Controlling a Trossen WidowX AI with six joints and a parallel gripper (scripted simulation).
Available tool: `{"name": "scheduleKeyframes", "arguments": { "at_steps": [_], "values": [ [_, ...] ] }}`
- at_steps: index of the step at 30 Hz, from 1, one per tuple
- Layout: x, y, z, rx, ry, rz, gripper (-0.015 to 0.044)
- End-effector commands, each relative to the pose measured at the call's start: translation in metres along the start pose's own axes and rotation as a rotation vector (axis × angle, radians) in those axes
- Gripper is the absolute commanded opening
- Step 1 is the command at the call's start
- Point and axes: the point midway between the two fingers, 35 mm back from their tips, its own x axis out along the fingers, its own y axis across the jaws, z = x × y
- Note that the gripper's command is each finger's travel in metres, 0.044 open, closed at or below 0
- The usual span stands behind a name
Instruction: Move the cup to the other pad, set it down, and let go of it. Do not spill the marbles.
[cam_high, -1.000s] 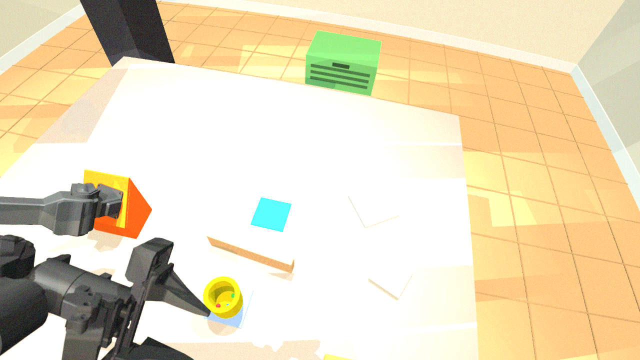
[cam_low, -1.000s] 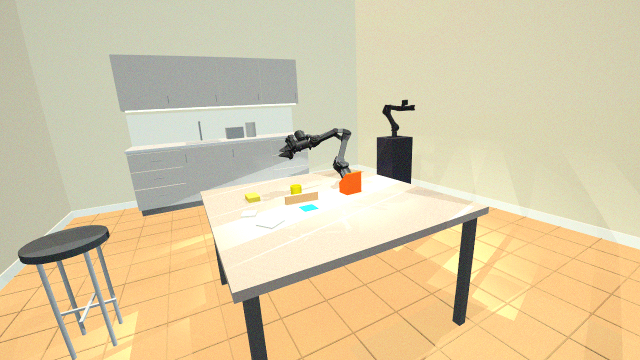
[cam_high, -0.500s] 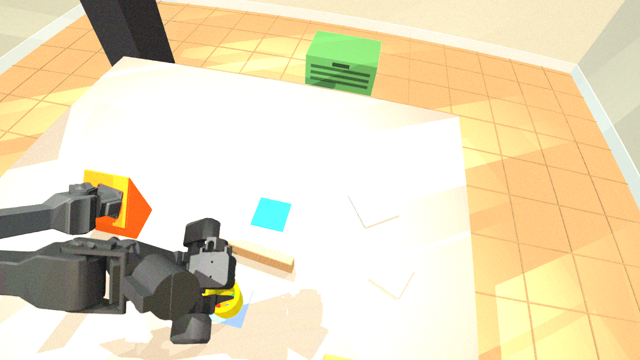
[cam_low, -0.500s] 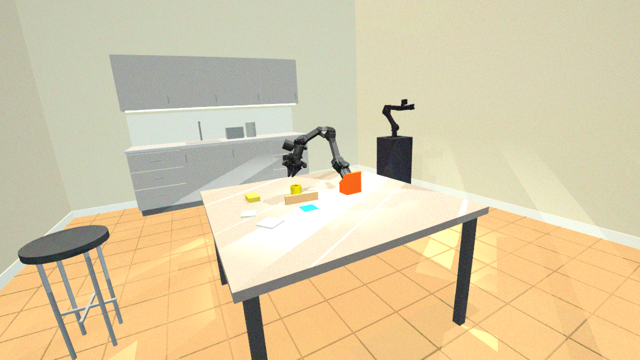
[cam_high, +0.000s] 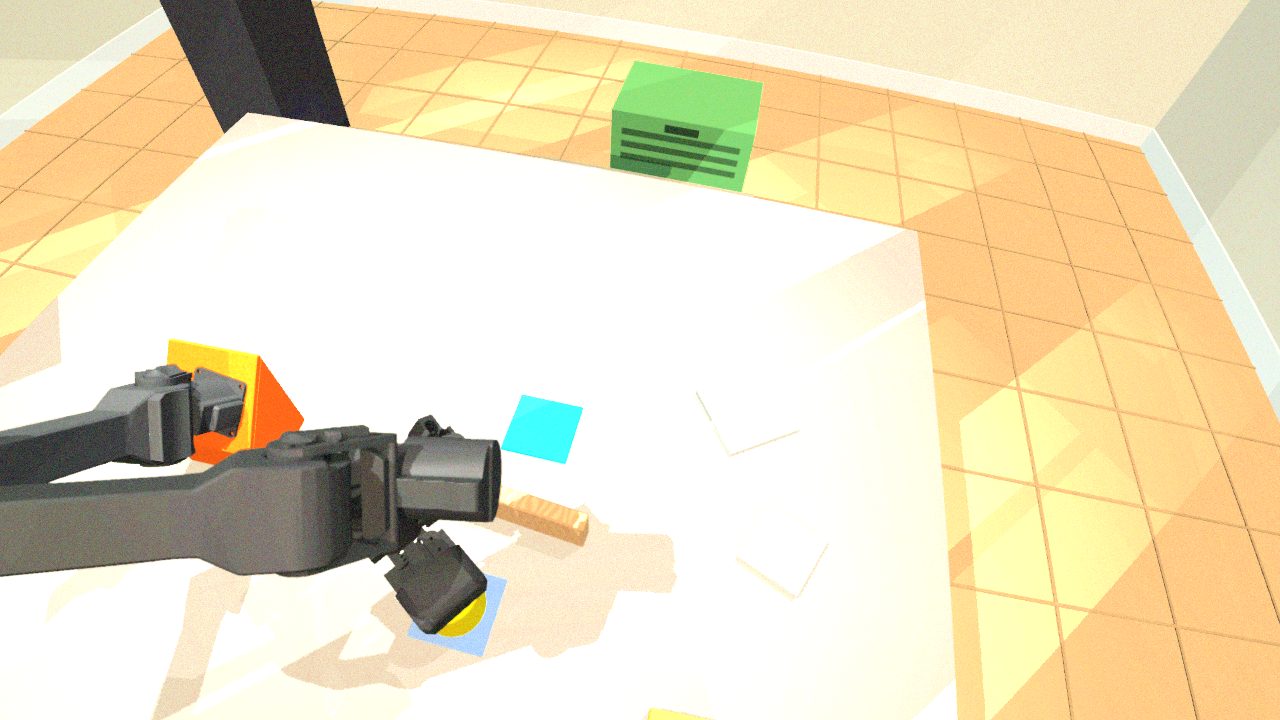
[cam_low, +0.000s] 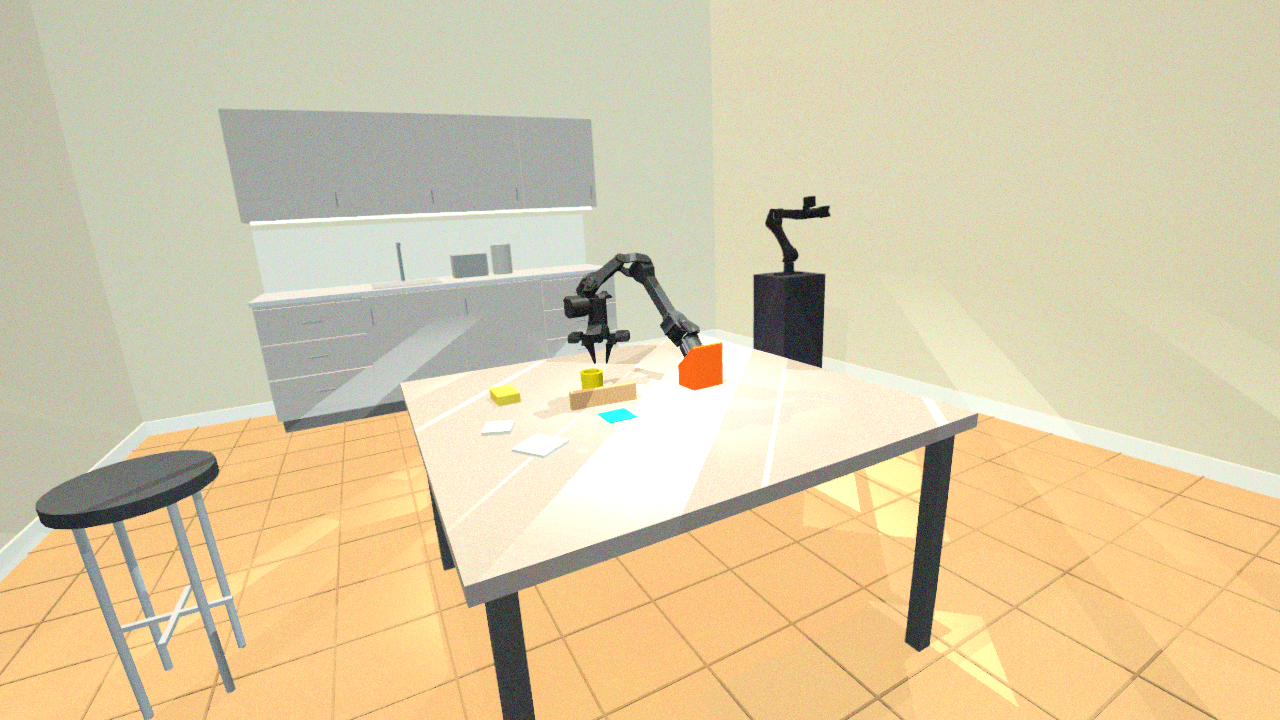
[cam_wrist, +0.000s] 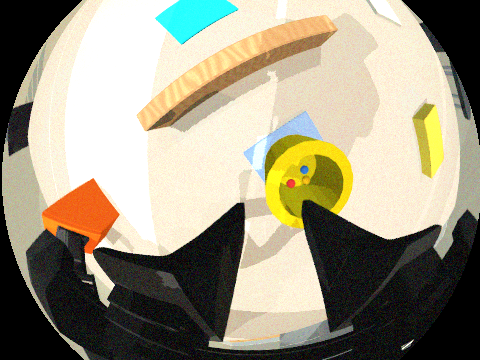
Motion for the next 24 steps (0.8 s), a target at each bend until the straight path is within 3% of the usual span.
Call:
{"name": "scheduleKeyframes", "arguments": {
  "at_steps": [1,24],
  "values": [
    [-0.001,-0.002,-0.001,-0.050,0.029,-0.001,0.0167],
    [0.025,-0.003,0.000,-0.049,0.028,-0.001,0.0167]
  ]
}}
